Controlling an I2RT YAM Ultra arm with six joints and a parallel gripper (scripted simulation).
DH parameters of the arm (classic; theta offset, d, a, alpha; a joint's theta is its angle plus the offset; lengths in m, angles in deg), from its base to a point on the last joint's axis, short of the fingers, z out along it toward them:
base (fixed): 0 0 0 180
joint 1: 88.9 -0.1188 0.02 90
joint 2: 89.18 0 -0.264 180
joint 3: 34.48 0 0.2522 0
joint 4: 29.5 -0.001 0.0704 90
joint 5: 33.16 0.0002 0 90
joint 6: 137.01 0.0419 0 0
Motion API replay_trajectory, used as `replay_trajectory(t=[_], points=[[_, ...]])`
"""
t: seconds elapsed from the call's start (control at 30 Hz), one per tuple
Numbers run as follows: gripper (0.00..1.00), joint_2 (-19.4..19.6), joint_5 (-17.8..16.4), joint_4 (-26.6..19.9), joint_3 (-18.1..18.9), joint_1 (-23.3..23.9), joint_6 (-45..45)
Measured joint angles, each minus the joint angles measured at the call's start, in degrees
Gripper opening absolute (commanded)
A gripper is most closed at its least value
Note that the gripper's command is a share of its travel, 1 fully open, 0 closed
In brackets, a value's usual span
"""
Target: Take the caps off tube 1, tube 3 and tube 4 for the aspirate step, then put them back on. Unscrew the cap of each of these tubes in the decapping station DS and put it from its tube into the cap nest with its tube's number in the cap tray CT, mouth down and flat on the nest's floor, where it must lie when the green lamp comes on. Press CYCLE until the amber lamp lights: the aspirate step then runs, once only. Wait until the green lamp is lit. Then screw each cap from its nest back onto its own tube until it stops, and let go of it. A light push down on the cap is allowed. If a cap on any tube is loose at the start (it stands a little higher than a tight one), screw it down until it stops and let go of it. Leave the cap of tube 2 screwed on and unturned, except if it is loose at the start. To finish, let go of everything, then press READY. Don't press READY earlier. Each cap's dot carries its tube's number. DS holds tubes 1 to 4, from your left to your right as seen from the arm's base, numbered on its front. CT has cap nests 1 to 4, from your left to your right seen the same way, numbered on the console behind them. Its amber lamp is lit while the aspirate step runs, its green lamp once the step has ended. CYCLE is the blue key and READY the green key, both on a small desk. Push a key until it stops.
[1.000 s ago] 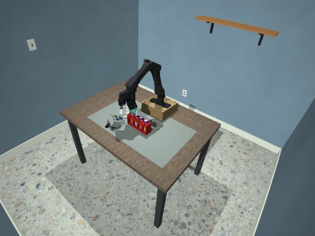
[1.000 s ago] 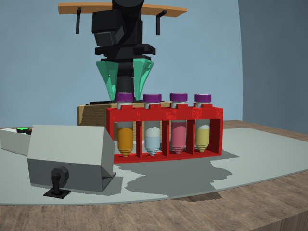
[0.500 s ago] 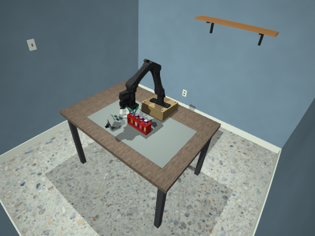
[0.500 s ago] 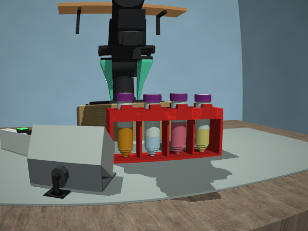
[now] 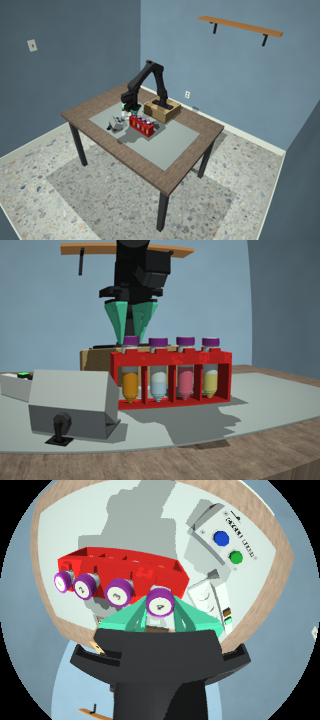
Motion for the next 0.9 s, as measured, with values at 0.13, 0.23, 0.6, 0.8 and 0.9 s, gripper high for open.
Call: replay_trajectory(t=[0.13,0.23,0.6,0.8,0.9], points=[[0.00,0.0,0.0,0.0,0.0,0.0,-0.6],[0.00,0.0,0.0,0.0,0.0,0.0,-0.7],[0.00,0.0,0.0,0.0,0.0,0.0,3.0],[0.00,0.0,0.0,0.0,0.0,0.0,12.4],[0.00,0.0,0.0,0.0,0.0,0.0,17.7]])
